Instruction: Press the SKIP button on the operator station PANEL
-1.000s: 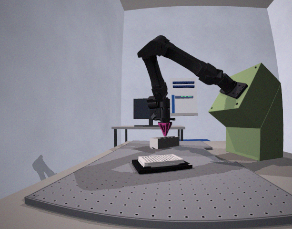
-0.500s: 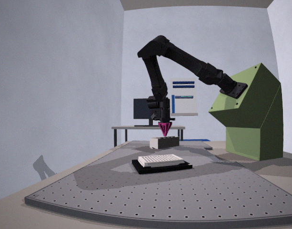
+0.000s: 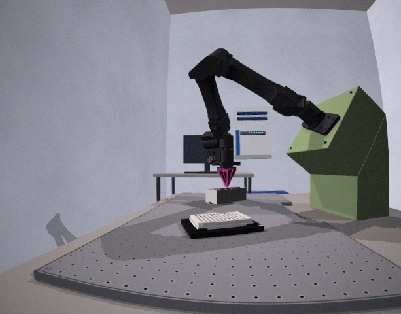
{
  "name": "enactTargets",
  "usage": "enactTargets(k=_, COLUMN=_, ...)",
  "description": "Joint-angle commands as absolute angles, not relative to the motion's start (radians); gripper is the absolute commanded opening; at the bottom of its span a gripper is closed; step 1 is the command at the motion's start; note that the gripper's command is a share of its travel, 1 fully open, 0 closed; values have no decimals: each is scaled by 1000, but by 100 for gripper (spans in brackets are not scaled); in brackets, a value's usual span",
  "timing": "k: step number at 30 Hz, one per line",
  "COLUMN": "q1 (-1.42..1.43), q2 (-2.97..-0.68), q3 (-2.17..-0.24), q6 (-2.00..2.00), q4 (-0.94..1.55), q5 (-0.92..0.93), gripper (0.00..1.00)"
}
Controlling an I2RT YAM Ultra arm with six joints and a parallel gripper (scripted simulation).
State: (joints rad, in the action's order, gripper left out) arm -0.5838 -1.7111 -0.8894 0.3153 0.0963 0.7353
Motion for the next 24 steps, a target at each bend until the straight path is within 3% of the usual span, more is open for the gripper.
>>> enactTargets(k=1, q1=-602, q2=-1692, q3=-862, q6=320, q4=77, q5=728, gripper=0)
enactTargets(k=24, q1=-584, q2=-1734, q3=-862, q6=334, q4=59, q5=720, gripper=0)
